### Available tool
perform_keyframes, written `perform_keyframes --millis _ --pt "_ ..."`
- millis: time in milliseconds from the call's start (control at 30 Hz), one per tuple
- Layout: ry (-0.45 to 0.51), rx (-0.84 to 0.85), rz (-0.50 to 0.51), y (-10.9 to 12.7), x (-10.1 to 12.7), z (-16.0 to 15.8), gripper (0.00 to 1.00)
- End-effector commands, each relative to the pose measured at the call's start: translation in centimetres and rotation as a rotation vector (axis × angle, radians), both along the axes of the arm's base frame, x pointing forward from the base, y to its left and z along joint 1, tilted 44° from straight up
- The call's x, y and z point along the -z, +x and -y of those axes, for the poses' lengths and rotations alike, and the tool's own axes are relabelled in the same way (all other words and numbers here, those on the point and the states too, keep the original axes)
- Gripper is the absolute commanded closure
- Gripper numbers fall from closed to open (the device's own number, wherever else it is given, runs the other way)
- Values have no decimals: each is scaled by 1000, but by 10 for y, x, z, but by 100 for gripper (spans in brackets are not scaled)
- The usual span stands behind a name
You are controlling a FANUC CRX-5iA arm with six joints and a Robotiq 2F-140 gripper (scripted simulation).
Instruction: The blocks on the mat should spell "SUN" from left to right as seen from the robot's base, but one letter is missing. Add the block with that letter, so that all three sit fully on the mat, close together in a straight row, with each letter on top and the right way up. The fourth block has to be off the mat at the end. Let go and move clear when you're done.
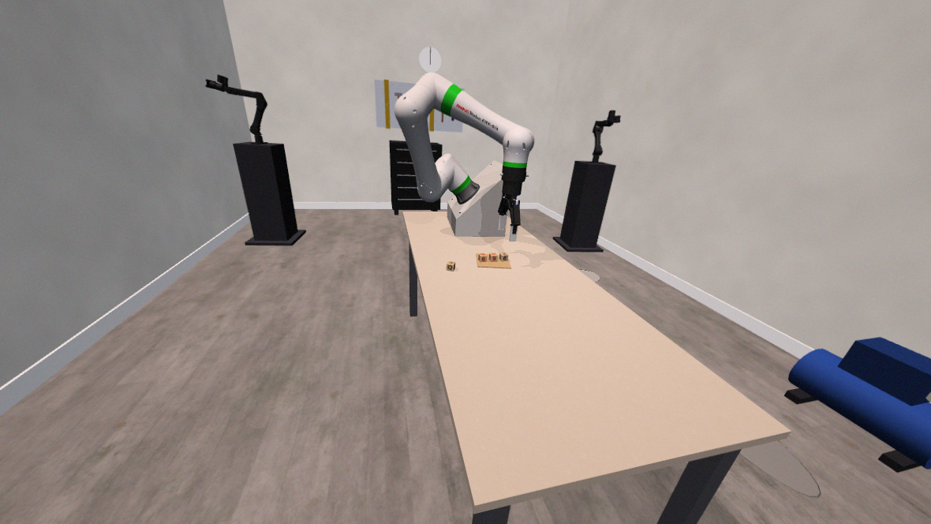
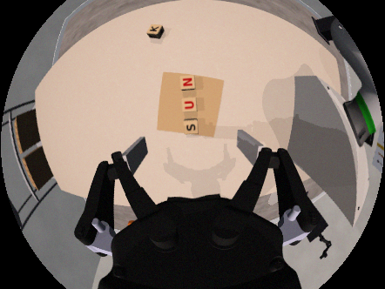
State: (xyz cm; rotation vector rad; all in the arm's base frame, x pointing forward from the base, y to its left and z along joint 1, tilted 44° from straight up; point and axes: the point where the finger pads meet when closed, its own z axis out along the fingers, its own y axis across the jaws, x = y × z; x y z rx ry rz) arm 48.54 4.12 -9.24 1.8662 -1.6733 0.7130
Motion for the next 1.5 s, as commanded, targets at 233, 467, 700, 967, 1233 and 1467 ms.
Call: perform_keyframes --millis 233,467,700,967,1233,1467 --pt "0 0 0 0 -3 -3 0" --pt "0 0 0 -1 -20 -19 0" --pt "0 0 0 -2 -41 -40 0" --pt "0 0 0 -2 -51 -49 0" --pt "0 0 0 -3 -52 -50 0" --pt "0 0 0 -3 -52 -50 0"
